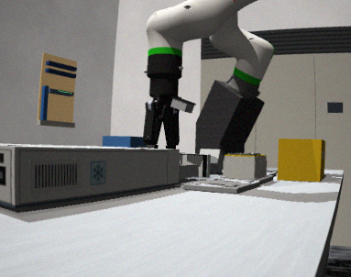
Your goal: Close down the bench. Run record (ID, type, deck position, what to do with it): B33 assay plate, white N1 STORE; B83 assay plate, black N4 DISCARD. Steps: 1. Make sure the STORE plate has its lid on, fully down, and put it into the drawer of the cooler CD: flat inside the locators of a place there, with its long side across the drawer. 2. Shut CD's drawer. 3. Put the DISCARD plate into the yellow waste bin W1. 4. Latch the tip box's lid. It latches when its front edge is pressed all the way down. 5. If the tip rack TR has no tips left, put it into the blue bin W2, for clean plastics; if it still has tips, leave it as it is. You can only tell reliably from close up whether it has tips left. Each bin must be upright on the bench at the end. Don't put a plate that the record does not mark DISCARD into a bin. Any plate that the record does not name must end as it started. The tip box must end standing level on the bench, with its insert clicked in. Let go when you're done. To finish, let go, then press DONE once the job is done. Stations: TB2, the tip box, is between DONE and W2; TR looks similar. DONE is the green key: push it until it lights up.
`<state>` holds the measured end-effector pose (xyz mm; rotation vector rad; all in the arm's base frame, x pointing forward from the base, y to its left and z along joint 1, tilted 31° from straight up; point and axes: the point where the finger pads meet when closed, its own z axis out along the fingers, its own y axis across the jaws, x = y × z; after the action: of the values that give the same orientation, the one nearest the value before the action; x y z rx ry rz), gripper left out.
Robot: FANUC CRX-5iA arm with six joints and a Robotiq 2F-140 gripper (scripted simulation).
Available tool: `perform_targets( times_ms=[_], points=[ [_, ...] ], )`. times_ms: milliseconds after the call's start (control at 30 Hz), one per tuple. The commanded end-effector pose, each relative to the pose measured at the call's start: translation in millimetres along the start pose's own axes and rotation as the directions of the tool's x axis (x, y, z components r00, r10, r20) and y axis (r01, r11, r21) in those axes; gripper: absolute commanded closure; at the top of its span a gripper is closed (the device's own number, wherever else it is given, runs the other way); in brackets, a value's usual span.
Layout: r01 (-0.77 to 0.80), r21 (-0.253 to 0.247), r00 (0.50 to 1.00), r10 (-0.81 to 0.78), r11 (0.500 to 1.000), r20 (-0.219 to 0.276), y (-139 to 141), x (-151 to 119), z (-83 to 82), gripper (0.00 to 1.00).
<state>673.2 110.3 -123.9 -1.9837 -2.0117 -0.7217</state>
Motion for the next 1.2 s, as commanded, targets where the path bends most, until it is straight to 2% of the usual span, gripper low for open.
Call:
perform_targets(
  times_ms=[0,1167],
  points=[
    [0.000,-0.002,1.000,0.000,1.000,0.001,1.1,-0.2,-0.4,0.90],
    [0.000,-0.002,1.000,0.000,1.000,0.001,1.1,-0.2,6.9,0.90]
  ],
)
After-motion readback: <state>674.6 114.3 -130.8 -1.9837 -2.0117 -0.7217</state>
